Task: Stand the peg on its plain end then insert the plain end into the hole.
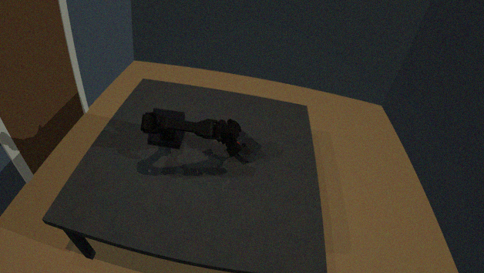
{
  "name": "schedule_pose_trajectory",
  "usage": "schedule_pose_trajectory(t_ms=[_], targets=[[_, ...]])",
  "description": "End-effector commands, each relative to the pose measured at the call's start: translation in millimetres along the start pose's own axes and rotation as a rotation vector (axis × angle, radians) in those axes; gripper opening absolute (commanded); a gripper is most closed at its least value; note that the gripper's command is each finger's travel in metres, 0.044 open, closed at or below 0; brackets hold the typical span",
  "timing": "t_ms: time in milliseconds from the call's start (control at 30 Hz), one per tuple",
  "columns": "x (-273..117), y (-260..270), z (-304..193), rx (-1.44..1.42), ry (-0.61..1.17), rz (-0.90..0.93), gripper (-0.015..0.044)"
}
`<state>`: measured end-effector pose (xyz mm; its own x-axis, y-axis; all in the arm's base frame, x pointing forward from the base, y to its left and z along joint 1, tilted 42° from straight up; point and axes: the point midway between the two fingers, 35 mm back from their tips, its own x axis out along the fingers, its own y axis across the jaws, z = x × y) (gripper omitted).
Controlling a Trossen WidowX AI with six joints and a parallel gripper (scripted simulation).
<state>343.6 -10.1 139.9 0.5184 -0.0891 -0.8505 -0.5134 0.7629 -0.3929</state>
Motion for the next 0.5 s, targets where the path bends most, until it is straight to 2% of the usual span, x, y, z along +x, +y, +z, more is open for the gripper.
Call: schedule_pose_trajectory(t_ms=[0,467], targets=[[10.2,1.8,-0.4,-0.01,0.001,0.01,0.0],[27.3,0.7,2.4,-0.013,-0.026,0.009,0.0]])
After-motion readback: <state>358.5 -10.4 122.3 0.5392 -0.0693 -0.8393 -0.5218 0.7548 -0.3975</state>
